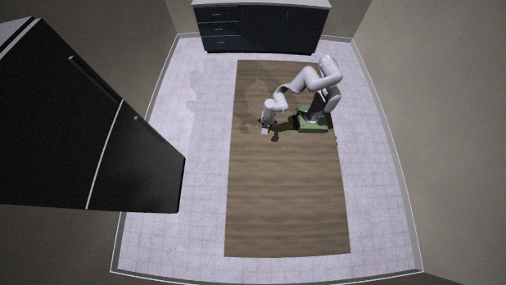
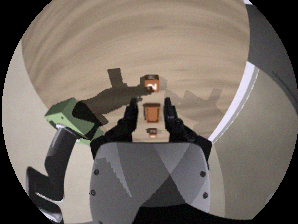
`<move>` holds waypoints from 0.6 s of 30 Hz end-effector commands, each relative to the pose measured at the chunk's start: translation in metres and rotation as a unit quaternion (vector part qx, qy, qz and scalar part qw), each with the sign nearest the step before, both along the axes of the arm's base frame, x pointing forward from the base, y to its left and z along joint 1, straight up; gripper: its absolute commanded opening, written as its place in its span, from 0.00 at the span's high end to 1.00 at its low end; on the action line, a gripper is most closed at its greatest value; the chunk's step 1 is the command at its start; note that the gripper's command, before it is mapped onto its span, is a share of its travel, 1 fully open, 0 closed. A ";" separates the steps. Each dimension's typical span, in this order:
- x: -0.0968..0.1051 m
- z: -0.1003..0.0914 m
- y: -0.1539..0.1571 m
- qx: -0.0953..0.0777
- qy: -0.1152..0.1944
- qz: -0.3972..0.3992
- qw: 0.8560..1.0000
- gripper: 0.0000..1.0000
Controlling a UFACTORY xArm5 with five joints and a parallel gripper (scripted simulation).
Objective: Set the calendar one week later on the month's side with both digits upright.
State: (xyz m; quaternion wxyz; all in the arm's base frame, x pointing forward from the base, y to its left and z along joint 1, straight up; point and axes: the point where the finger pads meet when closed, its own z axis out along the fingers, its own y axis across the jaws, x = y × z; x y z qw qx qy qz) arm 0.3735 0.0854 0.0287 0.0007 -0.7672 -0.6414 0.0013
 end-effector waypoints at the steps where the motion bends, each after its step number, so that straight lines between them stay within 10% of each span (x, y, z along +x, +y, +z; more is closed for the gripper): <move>1: 0.001 -0.003 0.000 0.000 -0.002 0.000 1.000 0.53; 18: 0.001 -0.026 0.001 0.000 -0.002 0.000 1.000 0.53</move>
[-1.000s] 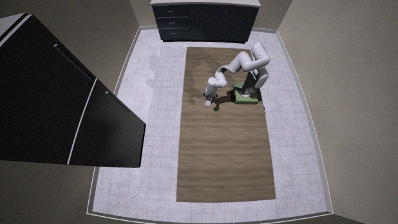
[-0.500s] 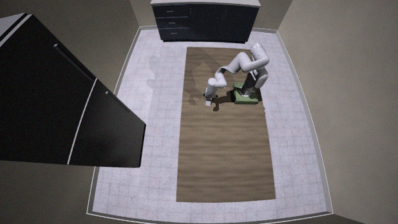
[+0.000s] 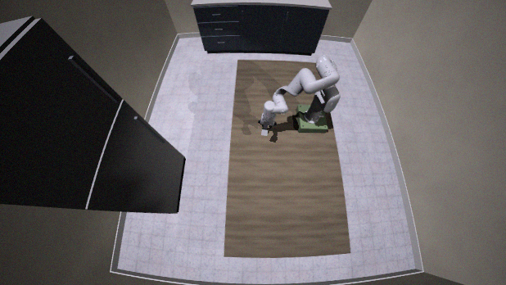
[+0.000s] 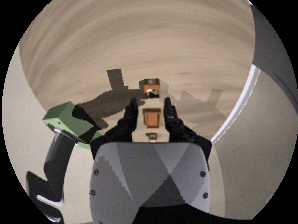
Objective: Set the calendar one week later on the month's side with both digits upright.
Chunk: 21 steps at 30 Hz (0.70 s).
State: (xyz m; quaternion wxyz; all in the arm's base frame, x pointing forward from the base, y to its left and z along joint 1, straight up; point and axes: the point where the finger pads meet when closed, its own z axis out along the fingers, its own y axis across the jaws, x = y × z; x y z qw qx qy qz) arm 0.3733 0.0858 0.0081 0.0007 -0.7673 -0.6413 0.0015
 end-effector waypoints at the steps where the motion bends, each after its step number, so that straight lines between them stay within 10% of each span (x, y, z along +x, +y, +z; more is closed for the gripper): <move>1: 0.002 -0.005 0.000 0.000 -0.002 0.000 1.000 0.53; 21: 0.002 -0.024 0.001 0.000 -0.002 0.000 1.000 0.53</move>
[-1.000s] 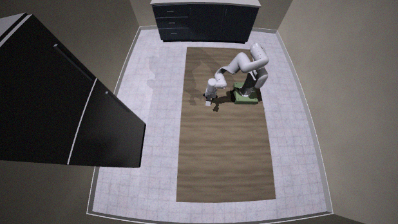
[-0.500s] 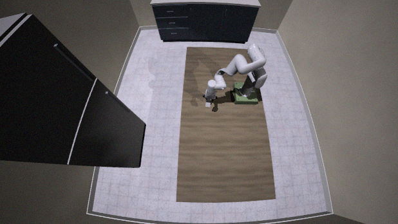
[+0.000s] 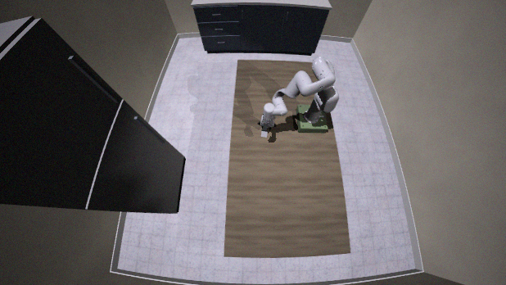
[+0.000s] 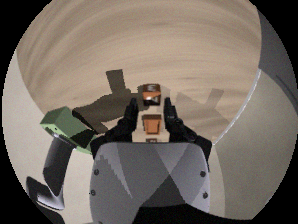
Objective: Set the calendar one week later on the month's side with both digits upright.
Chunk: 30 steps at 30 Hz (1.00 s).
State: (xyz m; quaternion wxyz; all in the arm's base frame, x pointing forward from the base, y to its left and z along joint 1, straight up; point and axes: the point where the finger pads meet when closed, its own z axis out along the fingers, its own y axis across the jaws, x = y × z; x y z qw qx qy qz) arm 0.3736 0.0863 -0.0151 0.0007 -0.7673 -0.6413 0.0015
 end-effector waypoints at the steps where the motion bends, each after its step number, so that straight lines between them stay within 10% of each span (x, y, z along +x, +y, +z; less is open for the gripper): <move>1: 0.001 -0.001 0.000 0.000 -0.002 0.000 1.000 0.53; 30: 0.001 -0.003 0.000 0.000 -0.002 0.000 1.000 0.53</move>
